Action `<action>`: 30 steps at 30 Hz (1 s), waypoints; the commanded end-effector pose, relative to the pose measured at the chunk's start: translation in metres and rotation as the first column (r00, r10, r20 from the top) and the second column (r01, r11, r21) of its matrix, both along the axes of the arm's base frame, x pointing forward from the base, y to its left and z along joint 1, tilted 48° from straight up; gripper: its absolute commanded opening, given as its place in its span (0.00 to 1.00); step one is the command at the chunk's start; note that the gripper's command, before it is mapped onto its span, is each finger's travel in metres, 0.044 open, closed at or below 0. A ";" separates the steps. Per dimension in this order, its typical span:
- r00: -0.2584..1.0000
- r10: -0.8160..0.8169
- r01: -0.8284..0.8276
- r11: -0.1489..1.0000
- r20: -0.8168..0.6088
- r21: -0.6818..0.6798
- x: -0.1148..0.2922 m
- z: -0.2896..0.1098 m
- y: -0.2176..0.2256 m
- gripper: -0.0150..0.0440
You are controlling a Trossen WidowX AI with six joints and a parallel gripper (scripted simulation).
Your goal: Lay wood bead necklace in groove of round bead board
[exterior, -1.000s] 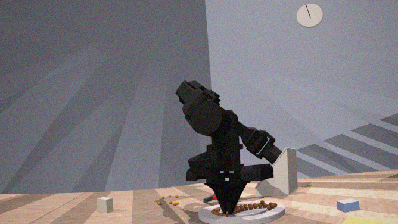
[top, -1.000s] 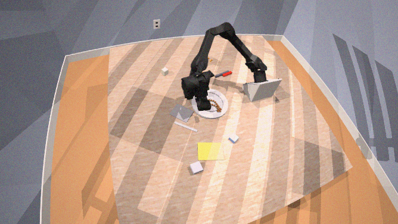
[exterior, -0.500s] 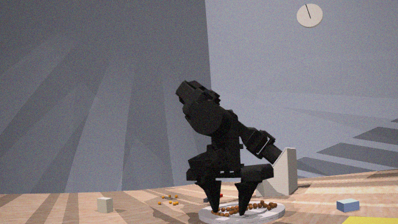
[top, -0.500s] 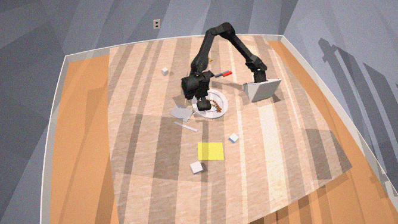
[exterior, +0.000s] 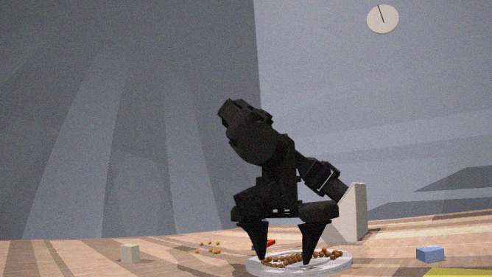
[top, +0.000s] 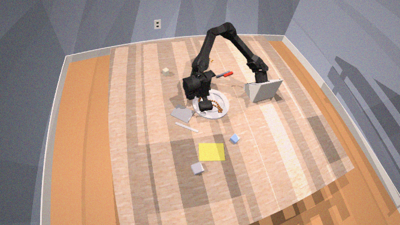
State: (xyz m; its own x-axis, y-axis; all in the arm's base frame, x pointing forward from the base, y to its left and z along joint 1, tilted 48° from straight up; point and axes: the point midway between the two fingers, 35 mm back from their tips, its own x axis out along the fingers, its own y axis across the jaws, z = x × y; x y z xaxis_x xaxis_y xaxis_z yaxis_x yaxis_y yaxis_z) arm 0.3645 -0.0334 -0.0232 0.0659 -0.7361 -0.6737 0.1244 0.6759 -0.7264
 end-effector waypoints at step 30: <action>0.996 -0.058 0.057 0.998 0.063 0.009 -0.024 0.009 0.014 0.46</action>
